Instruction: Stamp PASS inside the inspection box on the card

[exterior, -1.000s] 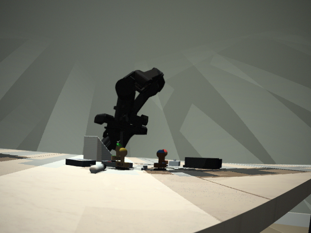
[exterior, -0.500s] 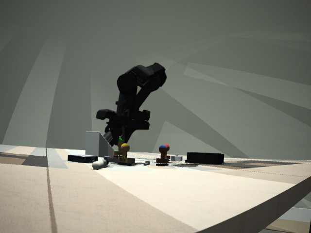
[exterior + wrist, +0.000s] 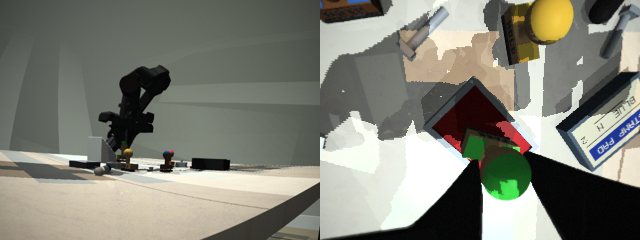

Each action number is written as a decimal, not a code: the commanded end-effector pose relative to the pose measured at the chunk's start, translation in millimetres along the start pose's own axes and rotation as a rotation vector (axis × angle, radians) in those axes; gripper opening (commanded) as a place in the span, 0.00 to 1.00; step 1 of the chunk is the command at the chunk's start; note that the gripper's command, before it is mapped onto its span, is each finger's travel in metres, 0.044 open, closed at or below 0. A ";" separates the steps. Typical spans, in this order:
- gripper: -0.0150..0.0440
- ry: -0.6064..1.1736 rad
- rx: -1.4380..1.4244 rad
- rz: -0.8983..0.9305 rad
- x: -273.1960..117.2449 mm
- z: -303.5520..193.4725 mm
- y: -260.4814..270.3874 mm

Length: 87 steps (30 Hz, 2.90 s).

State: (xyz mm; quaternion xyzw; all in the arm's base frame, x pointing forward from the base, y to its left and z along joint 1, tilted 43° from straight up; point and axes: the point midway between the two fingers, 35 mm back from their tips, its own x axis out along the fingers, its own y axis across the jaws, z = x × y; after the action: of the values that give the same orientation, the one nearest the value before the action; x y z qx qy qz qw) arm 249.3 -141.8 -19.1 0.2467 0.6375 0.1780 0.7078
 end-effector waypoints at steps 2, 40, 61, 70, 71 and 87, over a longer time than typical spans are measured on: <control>0.25 0.000 -0.006 -0.007 -7.8 1.0 -2.2; 0.25 0.020 0.183 -0.003 -56.1 26.2 30.2; 0.25 0.080 0.649 0.002 -69.3 65.2 141.5; 0.25 0.108 0.815 -0.001 -73.1 68.8 185.0; 0.25 0.108 0.815 -0.001 -73.1 68.8 185.0; 0.25 0.107 0.815 -0.003 -65.6 69.6 185.9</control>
State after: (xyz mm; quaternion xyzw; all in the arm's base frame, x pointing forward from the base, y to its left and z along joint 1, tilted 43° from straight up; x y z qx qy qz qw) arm 321.4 -38.6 147.7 0.4934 0.6925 -0.0768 0.5206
